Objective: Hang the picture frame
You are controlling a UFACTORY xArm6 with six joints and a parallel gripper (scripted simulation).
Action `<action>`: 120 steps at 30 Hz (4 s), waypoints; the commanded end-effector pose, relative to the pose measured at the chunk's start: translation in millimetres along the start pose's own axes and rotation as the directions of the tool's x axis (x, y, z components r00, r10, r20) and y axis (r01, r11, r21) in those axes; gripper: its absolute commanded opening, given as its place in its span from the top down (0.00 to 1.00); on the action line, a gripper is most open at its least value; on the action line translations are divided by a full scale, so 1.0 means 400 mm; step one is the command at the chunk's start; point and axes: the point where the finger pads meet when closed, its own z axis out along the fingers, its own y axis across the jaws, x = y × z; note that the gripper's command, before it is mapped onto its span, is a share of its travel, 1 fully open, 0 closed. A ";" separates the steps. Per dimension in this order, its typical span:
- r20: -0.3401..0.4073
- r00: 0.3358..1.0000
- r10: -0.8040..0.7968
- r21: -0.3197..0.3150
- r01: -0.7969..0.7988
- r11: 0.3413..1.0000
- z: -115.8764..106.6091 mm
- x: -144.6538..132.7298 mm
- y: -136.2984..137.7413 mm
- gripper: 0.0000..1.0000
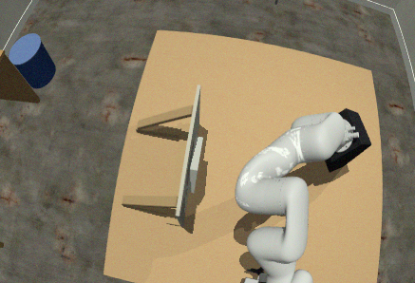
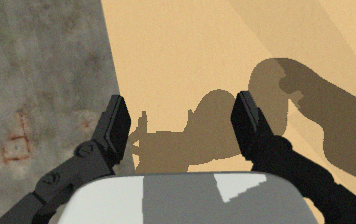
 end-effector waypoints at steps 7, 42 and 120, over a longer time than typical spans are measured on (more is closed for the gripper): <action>0.001 1.000 0.003 0.002 -0.003 1.000 -0.002 0.002 -0.003 0.00; -0.402 0.816 -0.415 -0.332 0.292 0.897 0.317 0.144 0.432 0.00; -0.452 0.228 -0.862 -0.640 0.591 0.491 0.350 0.441 1.076 0.50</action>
